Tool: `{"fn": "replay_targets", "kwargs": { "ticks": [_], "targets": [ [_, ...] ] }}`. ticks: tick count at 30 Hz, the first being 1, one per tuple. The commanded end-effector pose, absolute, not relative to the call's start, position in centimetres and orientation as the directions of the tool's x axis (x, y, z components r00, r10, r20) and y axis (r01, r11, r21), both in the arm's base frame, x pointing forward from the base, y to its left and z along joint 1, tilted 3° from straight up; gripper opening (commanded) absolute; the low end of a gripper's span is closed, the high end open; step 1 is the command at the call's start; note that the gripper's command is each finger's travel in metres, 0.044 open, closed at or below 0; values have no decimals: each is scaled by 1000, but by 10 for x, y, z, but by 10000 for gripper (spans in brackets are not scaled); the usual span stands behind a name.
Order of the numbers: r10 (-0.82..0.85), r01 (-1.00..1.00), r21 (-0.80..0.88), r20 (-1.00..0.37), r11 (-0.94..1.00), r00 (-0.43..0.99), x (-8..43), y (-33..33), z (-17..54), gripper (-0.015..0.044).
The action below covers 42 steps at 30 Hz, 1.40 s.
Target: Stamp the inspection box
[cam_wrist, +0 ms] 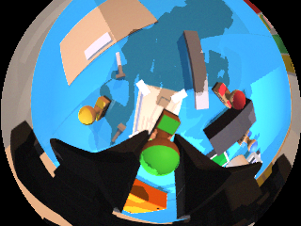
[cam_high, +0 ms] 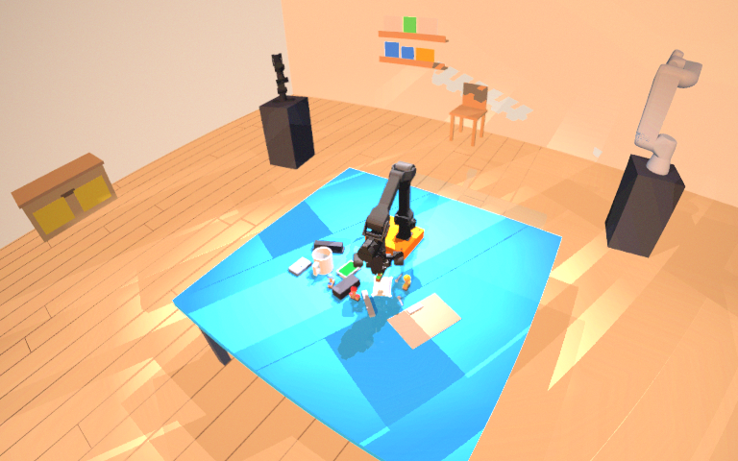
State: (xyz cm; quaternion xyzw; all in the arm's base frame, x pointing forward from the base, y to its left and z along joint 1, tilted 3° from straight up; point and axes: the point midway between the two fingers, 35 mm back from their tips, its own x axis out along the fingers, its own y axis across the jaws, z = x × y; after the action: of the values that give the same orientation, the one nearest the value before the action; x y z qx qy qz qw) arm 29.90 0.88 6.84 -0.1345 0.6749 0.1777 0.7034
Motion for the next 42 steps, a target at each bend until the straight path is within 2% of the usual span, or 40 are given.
{"fn": "replay_targets", "kwargs": {
  "ticks": [1, 42],
  "targets": [
    [73, -436, 56, -997, 898, 21, 298, 10, 64, 0],
    [74, -436, 55, -997, 898, 26, 299, 11, 37, 0]
  ]
}}
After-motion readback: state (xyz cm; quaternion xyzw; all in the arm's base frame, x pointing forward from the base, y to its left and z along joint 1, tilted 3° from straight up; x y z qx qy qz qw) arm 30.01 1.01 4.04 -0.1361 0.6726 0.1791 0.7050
